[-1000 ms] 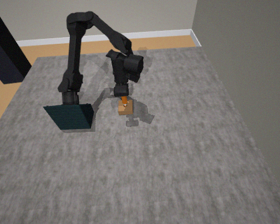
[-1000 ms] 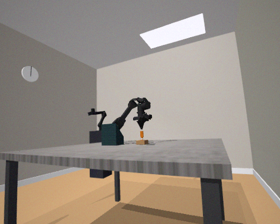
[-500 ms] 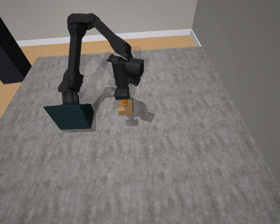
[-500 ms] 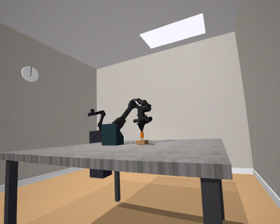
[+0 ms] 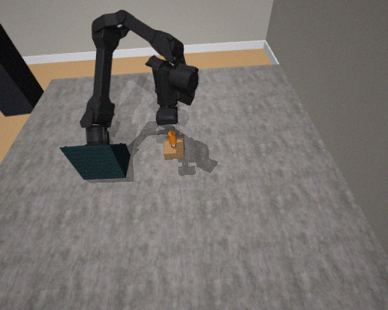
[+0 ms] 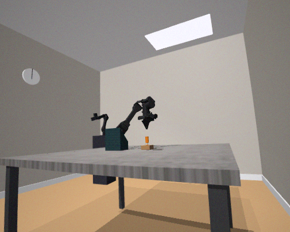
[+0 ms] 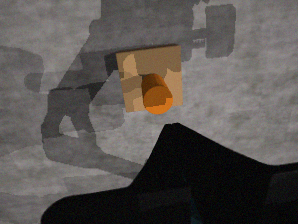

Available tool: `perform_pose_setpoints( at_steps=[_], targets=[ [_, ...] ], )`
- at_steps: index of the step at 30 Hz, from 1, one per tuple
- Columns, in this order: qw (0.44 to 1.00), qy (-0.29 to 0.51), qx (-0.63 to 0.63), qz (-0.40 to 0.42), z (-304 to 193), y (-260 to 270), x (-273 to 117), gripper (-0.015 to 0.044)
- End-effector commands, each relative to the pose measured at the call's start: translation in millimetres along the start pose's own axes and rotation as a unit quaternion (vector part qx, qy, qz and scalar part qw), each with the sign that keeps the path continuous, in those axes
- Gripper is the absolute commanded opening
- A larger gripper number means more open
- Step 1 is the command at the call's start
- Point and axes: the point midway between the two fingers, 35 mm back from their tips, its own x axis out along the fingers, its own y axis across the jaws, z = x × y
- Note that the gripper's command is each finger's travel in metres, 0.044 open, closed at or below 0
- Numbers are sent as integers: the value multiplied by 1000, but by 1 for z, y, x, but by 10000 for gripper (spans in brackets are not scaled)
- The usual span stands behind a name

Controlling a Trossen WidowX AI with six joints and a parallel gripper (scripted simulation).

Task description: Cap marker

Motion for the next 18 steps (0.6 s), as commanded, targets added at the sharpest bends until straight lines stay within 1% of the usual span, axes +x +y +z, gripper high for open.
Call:
perform_pose_setpoints(
  at_steps=[1, 4, 18],
  targets=[
    [1000, -1, -3, -1, -2, 0, -32, 0],
    [1000, -1, -3, -1, -2, 0, -32, 0],
    [1000, -1, -3, -1, -2, 0, -32, 368]
  ],
)
